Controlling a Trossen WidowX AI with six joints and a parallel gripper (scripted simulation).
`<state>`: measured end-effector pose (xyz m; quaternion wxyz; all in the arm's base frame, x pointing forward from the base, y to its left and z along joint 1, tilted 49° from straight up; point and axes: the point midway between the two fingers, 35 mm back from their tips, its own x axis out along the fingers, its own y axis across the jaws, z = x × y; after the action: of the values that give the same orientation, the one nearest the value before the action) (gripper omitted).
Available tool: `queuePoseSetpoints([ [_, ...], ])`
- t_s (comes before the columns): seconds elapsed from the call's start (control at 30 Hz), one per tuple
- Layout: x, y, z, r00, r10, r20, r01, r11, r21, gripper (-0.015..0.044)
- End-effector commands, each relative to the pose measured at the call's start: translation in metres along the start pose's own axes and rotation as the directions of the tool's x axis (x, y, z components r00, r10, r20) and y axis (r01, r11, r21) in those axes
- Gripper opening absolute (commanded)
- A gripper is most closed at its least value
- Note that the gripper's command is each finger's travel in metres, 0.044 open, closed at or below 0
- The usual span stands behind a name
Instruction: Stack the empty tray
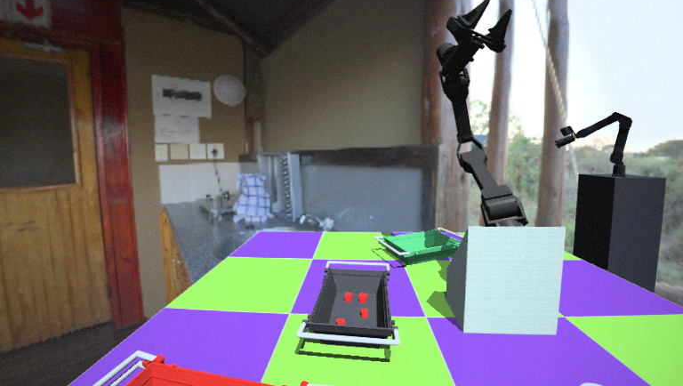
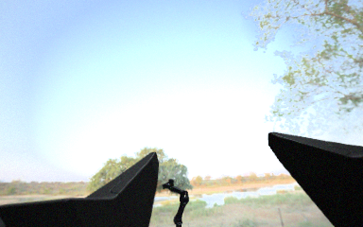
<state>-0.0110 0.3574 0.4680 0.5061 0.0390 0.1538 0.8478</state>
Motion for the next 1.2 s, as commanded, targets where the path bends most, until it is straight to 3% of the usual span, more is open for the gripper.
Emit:
queuePoseSetpoints([
  [0.0, 0.000, 0.000, 0.000, 1.000, 0.000, 0.000, 0.000, 1.000, 0.000, 0.0374],
  [0.23, 0.000, -0.003, 0.000, 1.000, -0.009, -0.001, 0.009, 1.000, 0.002, 0.0190],
  [0.37, -0.005, -0.055, -0.009, 0.983, -0.180, -0.018, 0.181, 0.982, 0.050, 0.0085],
  [0.57, -0.032, -0.145, -0.031, 0.881, -0.467, -0.079, 0.473, 0.872, 0.125, 0.0084],
  [0.8, -0.091, -0.236, -0.068, 0.662, -0.725, -0.192, 0.750, 0.637, 0.180, 0.0084],
  [1.17, -0.221, -0.327, -0.146, 0.216, -0.882, -0.419, 0.974, 0.162, 0.160, 0.0084],
])
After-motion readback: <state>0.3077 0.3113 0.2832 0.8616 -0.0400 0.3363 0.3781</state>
